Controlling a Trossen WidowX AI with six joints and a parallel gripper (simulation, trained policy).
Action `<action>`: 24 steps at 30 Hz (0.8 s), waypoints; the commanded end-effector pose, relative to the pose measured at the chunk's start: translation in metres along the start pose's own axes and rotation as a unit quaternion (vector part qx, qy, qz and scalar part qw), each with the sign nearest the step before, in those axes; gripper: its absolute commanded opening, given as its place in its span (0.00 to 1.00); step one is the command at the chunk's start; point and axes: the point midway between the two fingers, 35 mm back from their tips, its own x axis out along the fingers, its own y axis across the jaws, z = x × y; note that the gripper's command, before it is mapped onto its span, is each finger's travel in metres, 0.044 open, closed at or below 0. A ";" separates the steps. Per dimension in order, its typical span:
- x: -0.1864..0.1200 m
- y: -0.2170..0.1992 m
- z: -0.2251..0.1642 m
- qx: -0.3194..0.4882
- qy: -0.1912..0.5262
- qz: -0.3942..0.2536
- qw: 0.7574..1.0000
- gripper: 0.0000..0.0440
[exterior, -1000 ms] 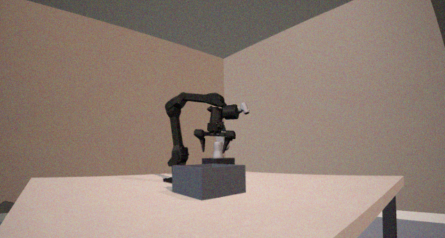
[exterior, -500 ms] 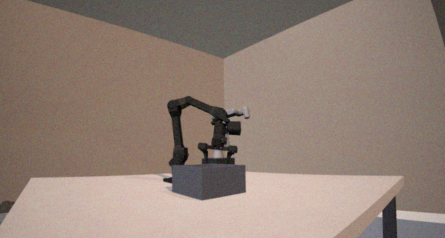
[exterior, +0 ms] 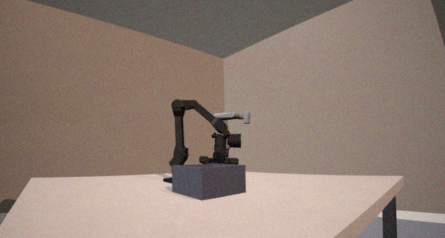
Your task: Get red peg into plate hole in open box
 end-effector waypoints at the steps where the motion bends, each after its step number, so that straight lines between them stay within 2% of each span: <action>1: 0.013 -0.003 -0.001 -0.011 -0.001 -0.010 1.000 0.60; 9: 0.020 -0.006 -0.001 -0.014 0.005 -0.034 0.999 0.12; 12: 0.022 -0.007 -0.001 -0.016 0.005 -0.045 0.999 0.00; 24: -0.024 -0.004 0.030 -0.026 -0.046 -0.036 0.998 0.00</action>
